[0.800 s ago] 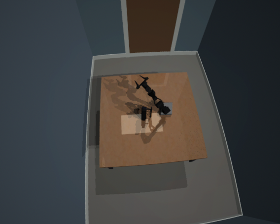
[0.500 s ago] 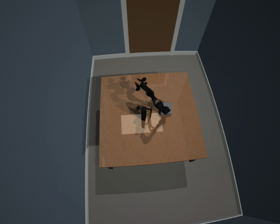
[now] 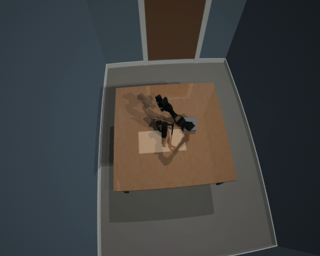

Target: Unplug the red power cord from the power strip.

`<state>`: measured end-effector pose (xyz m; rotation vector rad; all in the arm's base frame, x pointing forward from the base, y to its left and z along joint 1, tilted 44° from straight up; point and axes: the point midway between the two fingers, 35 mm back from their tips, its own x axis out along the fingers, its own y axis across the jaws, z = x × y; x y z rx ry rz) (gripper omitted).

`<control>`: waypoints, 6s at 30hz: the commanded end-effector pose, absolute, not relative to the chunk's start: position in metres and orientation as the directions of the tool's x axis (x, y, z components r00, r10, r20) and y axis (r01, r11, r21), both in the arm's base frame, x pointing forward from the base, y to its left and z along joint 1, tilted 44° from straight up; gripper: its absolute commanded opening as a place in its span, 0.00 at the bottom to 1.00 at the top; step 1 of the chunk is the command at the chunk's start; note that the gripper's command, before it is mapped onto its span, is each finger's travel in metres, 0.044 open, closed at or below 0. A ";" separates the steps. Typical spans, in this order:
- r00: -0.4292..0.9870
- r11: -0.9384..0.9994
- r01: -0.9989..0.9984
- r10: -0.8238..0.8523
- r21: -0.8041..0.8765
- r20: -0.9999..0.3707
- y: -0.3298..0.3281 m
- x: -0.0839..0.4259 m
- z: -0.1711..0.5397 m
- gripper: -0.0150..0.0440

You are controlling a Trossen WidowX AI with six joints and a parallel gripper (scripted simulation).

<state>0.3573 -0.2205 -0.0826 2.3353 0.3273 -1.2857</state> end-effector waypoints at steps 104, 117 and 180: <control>-0.035 0.031 0.999 0.678 -0.020 -0.734 -0.044 0.283 -0.006 0.25; -0.035 0.029 0.999 0.677 -0.021 -0.735 -0.061 0.284 -0.018 0.25; -0.037 0.028 0.999 0.683 -0.024 -0.729 -0.036 0.280 0.010 0.53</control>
